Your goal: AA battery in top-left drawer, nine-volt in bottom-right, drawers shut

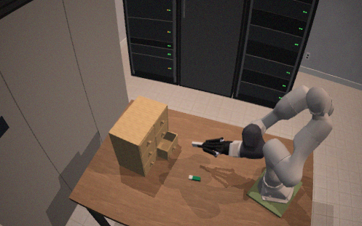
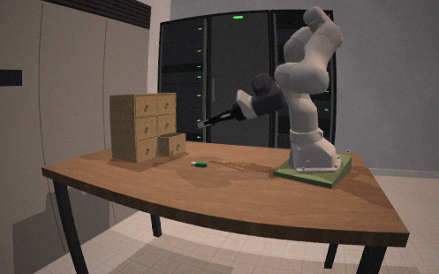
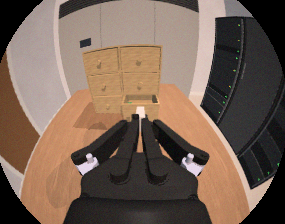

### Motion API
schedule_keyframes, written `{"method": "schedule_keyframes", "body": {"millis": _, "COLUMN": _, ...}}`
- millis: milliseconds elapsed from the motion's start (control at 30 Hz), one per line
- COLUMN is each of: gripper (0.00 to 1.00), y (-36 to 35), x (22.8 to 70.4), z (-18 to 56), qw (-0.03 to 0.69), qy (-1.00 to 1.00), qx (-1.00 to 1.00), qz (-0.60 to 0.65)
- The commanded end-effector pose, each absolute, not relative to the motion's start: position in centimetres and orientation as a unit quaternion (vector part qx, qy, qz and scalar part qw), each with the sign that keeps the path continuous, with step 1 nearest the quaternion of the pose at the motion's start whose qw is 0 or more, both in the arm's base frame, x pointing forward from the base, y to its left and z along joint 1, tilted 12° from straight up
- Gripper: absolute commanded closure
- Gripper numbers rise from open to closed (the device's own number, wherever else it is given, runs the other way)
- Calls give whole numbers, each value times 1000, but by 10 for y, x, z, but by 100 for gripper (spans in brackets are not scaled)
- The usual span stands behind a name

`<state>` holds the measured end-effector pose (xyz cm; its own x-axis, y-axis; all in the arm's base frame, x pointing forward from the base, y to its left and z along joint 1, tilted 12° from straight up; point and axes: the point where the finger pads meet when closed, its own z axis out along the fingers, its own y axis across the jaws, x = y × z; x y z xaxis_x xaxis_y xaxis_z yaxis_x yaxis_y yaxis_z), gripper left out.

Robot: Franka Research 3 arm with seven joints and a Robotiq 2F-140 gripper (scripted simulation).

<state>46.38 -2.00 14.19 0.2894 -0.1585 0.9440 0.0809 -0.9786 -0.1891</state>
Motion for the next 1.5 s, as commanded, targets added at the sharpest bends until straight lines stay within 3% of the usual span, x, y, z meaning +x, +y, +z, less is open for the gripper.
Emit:
{"method": "schedule_keyframes", "body": {"millis": 0, "gripper": 100, "y": -19, "x": 463, "z": 141, "qw": 104, "qy": 28, "qx": -797, "qz": -594}}
{"method": "schedule_keyframes", "body": {"millis": 1467, "gripper": 100, "y": 5, "x": 533, "z": 48, "qw": 103, "qy": 27, "qx": -798, "qz": -593}}
